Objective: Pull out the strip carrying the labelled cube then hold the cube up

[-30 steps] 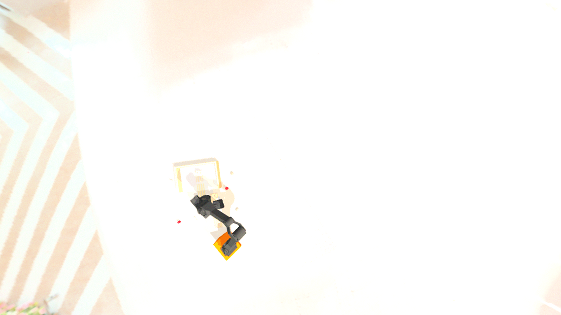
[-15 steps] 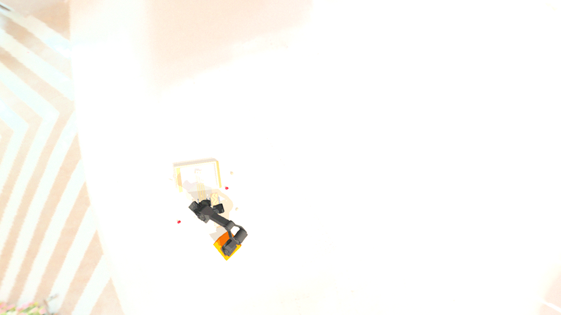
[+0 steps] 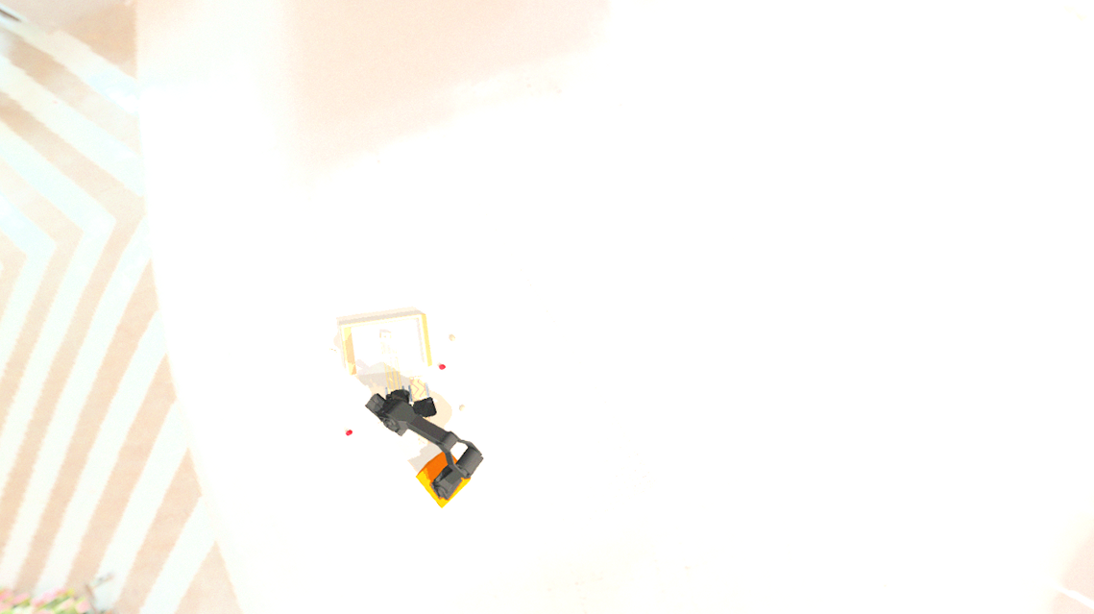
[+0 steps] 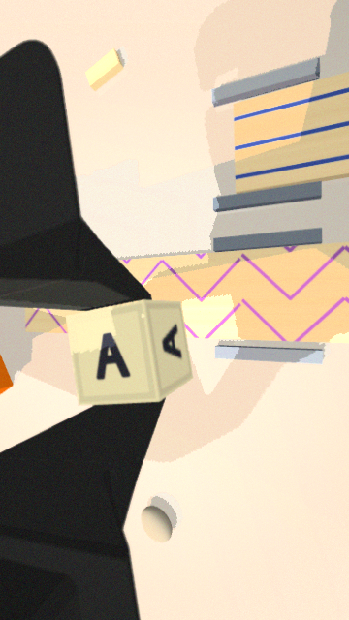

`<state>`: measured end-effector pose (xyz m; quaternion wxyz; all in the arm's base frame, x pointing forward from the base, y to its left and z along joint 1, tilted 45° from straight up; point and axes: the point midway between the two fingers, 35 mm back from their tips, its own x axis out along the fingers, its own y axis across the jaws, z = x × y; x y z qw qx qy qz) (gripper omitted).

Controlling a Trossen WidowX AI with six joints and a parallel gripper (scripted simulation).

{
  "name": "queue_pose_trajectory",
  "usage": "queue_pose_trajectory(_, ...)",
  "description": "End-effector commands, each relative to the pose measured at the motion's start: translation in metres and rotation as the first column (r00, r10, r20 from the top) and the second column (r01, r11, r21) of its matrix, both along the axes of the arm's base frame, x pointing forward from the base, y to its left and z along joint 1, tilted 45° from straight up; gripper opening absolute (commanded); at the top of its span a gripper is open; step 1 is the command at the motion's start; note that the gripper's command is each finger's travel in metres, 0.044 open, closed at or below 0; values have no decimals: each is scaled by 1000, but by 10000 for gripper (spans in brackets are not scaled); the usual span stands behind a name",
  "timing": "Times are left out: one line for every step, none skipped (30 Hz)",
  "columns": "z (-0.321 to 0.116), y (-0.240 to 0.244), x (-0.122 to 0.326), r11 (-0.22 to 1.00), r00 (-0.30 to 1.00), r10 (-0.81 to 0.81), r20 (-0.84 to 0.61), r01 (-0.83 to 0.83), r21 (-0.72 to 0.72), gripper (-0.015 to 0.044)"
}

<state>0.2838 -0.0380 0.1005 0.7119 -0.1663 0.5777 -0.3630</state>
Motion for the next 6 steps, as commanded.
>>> queue_pose_trajectory(1, 1, 1, 1000, 1000, -3, 7, 3, 6, 0)
queue_pose_trajectory(1, 1, 1, 1000, 1000, -3, 7, 3, 6, 0)
queue_pose_trajectory(1, 1, 1, 1000, 1000, -3, 7, 3, 6, 0)
queue_pose_trajectory(1, 1, 1, 1000, 1000, -3, 7, 3, 6, 0)
queue_pose_trajectory(1, 1, 1, 1000, 1000, -3, 7, 3, 6, 0)
queue_pose_trajectory(1, 1, 1, 1000, 1000, -3, 7, 3, 6, 0)
